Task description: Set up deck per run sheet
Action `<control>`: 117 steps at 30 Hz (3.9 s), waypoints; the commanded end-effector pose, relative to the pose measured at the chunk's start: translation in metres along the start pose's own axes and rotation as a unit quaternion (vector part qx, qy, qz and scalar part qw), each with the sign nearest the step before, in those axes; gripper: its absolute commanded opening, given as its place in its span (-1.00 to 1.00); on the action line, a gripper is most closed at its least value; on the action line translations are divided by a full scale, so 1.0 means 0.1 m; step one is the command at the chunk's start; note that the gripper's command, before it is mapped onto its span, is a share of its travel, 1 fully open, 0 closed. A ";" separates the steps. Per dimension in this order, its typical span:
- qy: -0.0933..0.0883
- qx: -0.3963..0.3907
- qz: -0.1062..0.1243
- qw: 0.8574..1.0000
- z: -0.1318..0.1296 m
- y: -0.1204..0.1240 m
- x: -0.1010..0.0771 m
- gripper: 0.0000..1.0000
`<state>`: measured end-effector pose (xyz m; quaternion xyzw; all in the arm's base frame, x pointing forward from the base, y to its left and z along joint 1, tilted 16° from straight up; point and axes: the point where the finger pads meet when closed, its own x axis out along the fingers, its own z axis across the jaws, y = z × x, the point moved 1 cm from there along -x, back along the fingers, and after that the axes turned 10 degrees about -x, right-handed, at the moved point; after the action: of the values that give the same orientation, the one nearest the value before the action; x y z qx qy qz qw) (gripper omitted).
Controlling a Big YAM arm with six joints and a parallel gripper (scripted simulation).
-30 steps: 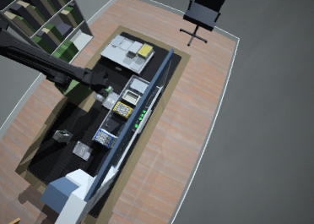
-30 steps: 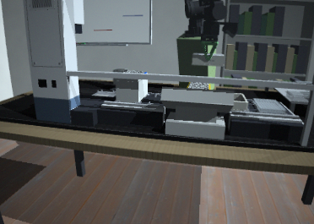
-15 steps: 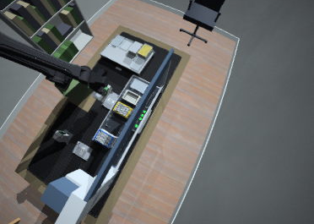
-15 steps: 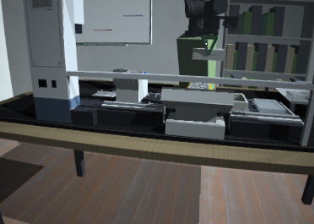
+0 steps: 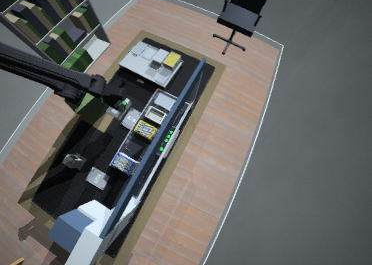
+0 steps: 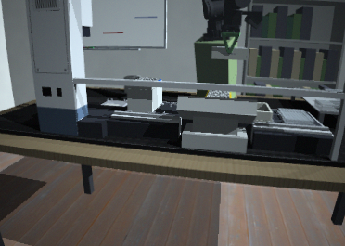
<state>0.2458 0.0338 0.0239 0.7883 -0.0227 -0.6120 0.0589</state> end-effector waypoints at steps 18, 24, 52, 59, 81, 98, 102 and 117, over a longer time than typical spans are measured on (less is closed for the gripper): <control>0.034 0.006 -0.009 0.999 -0.30 -0.06 -0.48 -1.00; 0.034 0.006 -0.009 0.999 -0.30 -0.06 -0.59 -1.00; 0.037 0.007 -0.009 0.999 -0.33 -0.06 -0.67 -1.00; 0.037 0.007 -0.009 0.999 -0.33 -0.06 -0.67 -1.00; 0.037 0.007 -0.009 0.999 -0.33 -0.06 -0.67 -1.00; 0.037 0.007 -0.009 0.999 -0.33 -0.06 -0.67 -1.00; 0.037 0.007 -0.009 0.999 -0.33 -0.06 -0.67 -1.00; 0.037 0.007 -0.009 0.999 -0.33 -0.06 -0.67 -1.00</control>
<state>0.2334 0.0387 0.0673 0.7866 -0.0232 -0.6142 0.0593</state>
